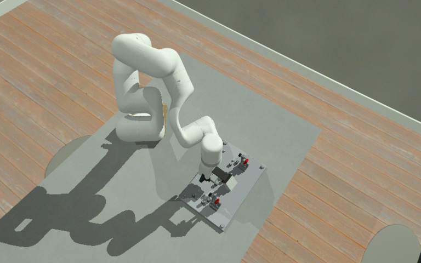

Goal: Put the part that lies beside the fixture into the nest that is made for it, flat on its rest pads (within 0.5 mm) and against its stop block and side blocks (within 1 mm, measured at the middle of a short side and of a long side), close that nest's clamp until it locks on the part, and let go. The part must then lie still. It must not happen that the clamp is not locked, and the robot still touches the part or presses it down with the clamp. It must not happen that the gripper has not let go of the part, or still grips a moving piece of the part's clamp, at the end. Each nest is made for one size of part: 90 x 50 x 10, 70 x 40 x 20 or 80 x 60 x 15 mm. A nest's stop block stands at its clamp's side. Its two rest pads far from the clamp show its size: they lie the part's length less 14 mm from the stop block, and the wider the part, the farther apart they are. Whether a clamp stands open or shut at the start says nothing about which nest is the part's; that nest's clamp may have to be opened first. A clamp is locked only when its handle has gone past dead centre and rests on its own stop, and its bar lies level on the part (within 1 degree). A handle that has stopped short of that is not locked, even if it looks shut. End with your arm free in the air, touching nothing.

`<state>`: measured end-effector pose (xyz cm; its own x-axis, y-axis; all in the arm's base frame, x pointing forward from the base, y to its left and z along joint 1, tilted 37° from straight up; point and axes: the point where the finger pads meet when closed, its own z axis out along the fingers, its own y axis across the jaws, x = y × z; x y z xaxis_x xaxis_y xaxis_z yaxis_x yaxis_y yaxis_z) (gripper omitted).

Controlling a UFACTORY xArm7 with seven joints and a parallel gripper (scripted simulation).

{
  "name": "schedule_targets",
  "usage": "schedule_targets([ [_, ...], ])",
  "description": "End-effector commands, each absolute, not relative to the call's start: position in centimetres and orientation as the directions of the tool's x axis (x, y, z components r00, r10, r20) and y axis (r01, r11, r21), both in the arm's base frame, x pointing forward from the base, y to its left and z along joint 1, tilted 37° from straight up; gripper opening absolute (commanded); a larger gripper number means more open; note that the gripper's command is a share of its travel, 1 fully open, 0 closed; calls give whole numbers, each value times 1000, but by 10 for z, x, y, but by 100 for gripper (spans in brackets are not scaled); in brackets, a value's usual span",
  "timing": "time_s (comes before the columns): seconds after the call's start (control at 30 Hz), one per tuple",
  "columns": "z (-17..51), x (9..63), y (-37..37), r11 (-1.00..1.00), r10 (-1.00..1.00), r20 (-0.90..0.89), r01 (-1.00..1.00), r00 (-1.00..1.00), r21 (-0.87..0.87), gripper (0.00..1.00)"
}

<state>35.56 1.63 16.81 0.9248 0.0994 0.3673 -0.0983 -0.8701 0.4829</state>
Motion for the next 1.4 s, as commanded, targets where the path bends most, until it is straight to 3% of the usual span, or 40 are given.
schedule_targets([
  [0.0,185,355,-4,-873,110,369,-87,923,480,0],
  [0.37,205,352,-42,-873,110,369,-87,923,480,0],
  [1.37,206,352,-45,-873,110,369,-87,923,480,0],
])
